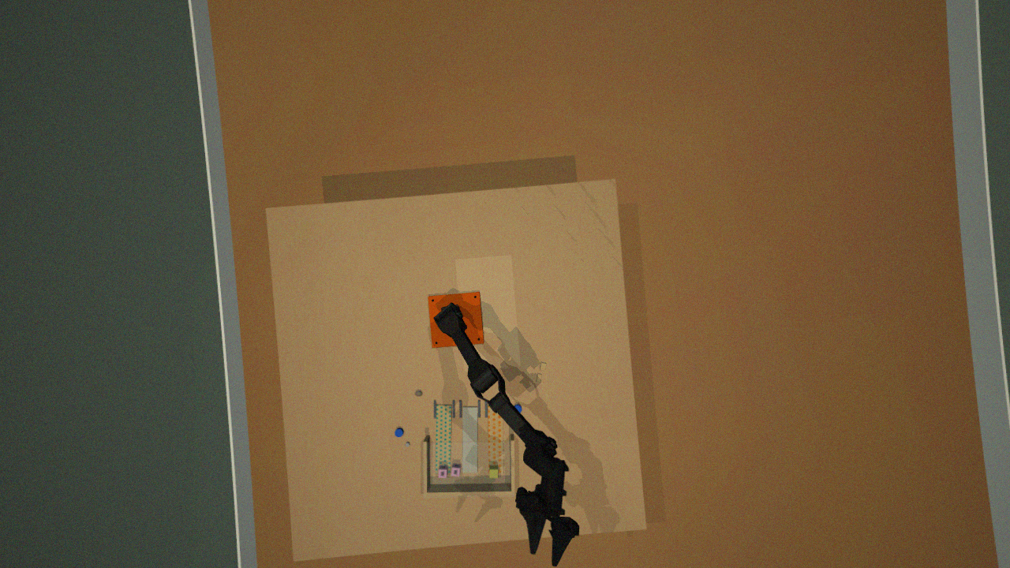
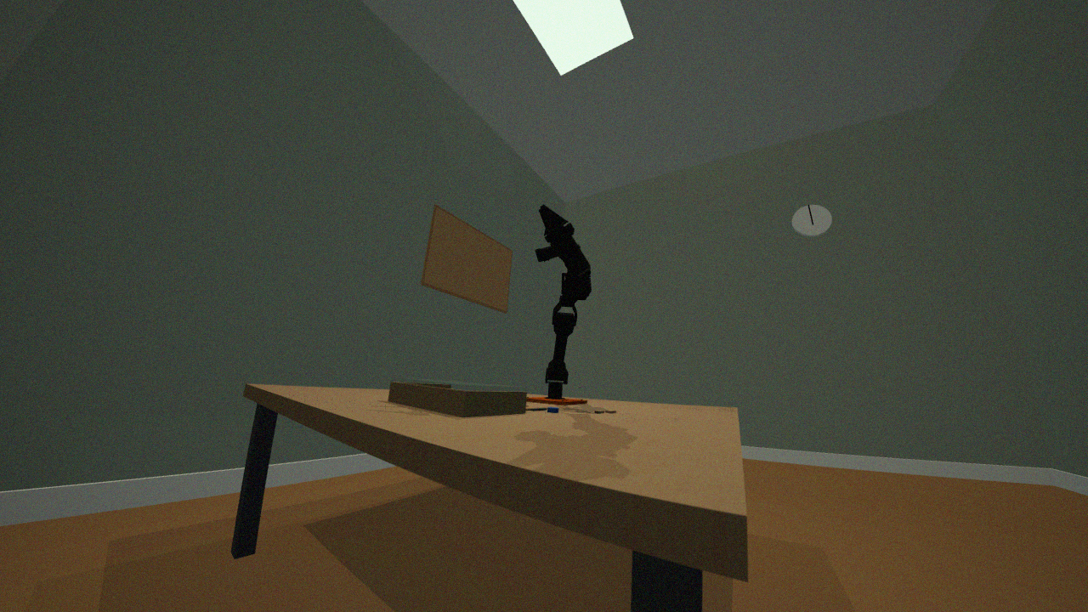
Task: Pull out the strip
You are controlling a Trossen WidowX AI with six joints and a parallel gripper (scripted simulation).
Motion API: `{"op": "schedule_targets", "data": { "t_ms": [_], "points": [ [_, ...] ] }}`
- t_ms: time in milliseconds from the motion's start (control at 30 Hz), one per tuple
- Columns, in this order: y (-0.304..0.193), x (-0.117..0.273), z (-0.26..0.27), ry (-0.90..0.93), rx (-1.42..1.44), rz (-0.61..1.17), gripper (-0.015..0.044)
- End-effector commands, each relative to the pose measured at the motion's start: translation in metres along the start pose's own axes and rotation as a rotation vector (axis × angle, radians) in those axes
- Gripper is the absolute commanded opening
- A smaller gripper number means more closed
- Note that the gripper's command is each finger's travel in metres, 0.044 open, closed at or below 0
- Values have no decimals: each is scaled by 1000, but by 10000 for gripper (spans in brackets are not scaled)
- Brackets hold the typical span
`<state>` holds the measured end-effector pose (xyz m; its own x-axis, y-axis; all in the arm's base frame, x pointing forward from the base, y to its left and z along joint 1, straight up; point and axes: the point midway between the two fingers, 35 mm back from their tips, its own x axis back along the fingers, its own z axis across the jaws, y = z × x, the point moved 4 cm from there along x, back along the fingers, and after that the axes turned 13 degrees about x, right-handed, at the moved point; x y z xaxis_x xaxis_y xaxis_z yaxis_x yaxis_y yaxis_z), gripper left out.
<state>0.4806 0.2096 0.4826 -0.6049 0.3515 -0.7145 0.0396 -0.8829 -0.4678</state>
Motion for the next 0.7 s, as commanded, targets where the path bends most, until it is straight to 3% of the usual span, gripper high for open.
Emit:
{"op": "schedule_targets", "data": {
  "t_ms": [0, 367, 667],
  "points": [
    [1, -1, 0, -4, 12, 2, 400],
    [51, -33, 20, -256, 744, 190, 400],
    [118, -9, 40, -505, 1291, 434, 400]
  ]
}}
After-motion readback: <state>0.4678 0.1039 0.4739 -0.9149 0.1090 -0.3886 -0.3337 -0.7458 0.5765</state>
